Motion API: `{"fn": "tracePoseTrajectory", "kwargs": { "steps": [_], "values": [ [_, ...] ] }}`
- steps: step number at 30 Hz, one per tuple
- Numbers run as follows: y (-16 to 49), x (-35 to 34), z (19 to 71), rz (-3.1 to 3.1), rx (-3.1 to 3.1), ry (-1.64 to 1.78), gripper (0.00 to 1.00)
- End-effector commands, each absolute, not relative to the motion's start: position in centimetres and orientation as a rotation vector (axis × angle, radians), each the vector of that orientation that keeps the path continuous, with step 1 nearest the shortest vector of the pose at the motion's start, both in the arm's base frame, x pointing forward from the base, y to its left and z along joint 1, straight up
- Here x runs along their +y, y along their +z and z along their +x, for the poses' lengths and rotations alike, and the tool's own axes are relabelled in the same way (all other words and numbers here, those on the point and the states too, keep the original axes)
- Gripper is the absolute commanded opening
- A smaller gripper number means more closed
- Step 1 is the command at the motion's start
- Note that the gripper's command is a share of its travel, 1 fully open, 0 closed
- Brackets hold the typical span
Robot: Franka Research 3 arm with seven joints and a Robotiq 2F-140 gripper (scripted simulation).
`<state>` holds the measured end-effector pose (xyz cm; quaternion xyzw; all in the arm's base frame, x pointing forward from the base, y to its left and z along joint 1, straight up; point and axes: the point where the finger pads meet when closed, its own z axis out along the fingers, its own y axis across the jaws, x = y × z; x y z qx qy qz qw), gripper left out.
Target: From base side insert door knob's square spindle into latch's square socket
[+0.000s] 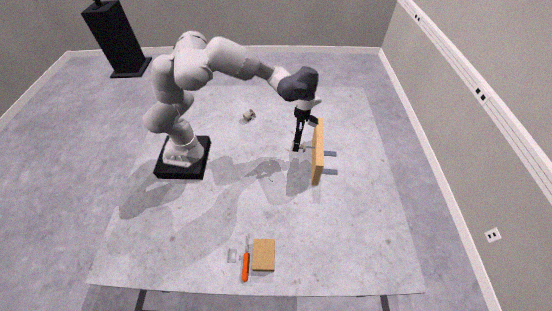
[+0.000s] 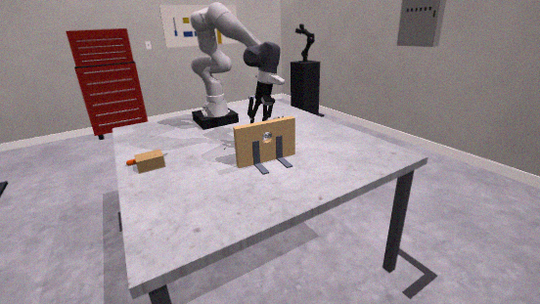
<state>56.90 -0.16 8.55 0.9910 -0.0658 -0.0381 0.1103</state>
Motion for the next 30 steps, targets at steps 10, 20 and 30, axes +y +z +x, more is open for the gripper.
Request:
{"fn": "tracePoseTrajectory", "kwargs": {
  "steps": [10, 20, 30],
  "values": [
    [8.70, -0.24, 57.15, 2.908, -0.195, -0.109, 0.42],
    [8.70, -0.26, 57.25, 2.908, -0.195, -0.109, 0.42],
    [8.70, -0.31, 57.64, 2.908, -0.194, -0.109, 0.42]
  ]
}}
